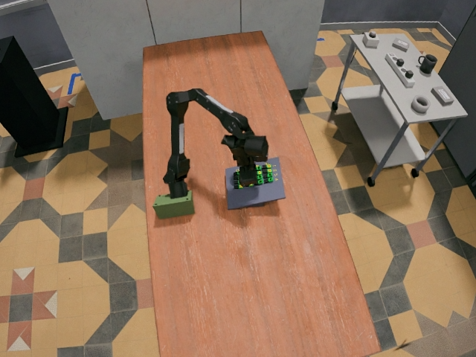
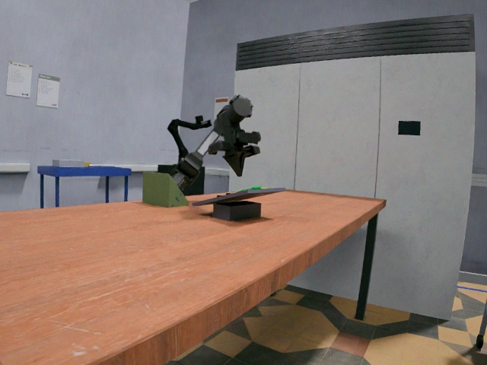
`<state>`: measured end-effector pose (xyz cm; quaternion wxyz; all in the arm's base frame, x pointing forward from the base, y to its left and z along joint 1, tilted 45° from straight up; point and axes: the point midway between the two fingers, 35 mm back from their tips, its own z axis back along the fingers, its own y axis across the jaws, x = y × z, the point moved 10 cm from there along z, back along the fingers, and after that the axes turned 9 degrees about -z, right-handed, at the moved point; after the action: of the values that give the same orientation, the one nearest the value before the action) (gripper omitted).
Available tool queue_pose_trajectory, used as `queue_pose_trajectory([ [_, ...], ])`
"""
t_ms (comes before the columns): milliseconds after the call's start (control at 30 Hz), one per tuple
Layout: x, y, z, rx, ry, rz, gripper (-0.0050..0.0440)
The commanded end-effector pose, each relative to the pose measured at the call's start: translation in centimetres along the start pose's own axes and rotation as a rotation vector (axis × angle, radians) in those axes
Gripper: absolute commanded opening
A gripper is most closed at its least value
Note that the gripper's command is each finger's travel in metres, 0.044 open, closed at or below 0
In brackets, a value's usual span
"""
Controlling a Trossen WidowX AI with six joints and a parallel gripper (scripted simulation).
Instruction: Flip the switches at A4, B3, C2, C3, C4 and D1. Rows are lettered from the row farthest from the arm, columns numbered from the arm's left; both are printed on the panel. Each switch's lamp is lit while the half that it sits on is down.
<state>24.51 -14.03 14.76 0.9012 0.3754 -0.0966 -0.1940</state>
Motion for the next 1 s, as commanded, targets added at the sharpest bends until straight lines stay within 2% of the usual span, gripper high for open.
queue_pose_trajectory([
  [0,0.3,0.3,1.9,-0.003,0.012,0.008,-0.005],
  [133,-0.2,0.7,2.2,-0.007,0.003,0.017,-0.005],
  [333,-4.4,1.7,1.8,-0.001,0.019,0.002,-0.005],
  [500,-4.5,1.8,1.6,0.002,0.017,-0.003,-0.005],
  [567,-4.5,1.8,0.4,0.006,0.008,0.001,-0.005],
  [633,-4.5,1.8,0.4,0.006,0.008,0.001,-0.005],
  [733,-4.8,1.8,-1.6,0.011,-0.007,0.001,-0.005],
  [967,-4.8,1.8,-1.8,0.011,-0.008,0.001,-0.005],
])
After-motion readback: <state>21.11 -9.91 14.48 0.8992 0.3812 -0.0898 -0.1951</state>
